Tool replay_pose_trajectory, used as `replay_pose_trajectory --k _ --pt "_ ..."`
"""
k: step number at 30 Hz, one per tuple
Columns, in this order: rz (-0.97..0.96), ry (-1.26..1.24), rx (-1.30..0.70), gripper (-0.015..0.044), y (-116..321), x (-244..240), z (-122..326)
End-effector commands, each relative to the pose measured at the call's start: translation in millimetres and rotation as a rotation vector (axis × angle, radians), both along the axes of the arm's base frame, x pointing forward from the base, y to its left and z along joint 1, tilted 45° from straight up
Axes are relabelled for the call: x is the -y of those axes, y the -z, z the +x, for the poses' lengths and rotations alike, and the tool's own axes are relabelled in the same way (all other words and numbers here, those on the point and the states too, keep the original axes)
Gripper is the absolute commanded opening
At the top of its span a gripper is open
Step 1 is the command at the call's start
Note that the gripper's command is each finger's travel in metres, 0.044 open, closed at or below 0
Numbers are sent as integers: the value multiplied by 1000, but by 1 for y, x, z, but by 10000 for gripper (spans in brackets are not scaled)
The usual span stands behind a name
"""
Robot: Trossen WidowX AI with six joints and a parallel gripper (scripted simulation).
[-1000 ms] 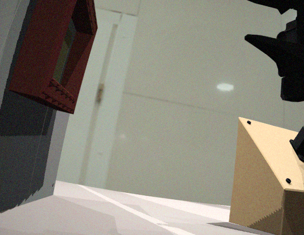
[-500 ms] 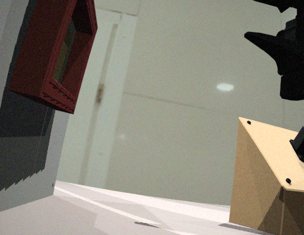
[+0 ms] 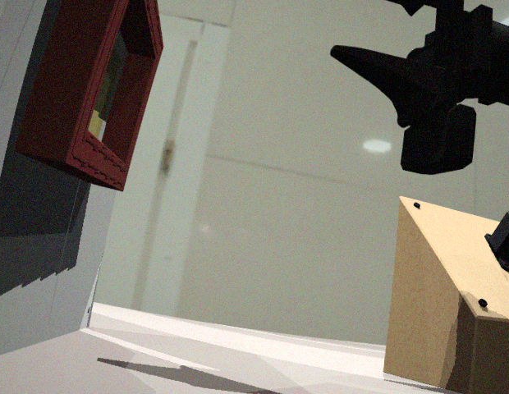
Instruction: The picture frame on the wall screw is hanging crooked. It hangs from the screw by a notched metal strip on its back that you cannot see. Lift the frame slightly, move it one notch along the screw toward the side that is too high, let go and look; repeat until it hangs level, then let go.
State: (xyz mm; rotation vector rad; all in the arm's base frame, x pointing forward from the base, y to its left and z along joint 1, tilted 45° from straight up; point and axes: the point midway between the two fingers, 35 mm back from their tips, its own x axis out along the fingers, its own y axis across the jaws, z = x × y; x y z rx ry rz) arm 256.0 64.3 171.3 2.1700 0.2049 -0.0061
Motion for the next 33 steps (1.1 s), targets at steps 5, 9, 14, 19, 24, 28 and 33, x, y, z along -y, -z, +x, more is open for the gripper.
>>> replay_pose_trajectory --k 5,9,14,19,24,28,33 --pt "13 2 6 260 26 -13 16" --pt "13 2 6 260 26 -13 16" --pt "13 2 6 260 25 -14 19" --pt "13 2 7 260 22 -19 43" --pt "13 2 9 260 26 -23 78" --pt "13 2 10 260 31 -25 95" --pt "13 2 10 260 31 -25 95"
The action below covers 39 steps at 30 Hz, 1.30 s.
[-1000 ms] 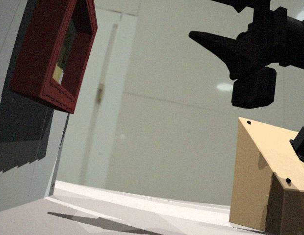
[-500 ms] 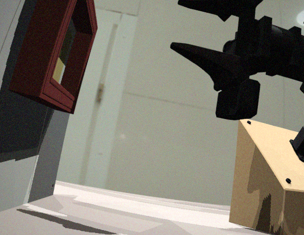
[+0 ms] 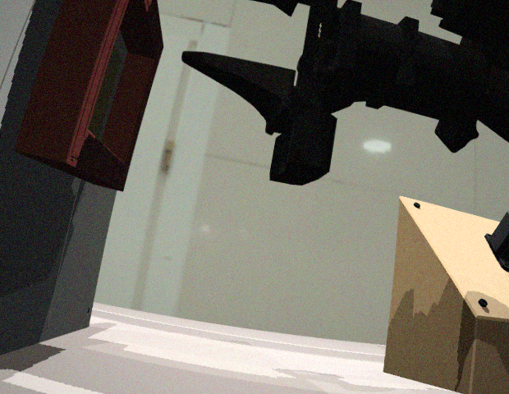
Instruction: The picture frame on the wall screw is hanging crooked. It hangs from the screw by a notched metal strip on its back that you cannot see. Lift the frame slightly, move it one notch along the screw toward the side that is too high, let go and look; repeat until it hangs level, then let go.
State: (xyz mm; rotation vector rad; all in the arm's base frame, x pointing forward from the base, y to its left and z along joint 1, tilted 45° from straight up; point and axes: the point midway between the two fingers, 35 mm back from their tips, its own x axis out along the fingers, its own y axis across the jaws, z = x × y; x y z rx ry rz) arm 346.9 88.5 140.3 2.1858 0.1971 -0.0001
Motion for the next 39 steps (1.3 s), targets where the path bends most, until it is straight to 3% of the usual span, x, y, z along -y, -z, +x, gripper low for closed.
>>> replay_pose_trajectory --k 1,39 --pt "-3 -2 3 260 0 0 4" --pt "-2 -2 6 260 3 -6 43"
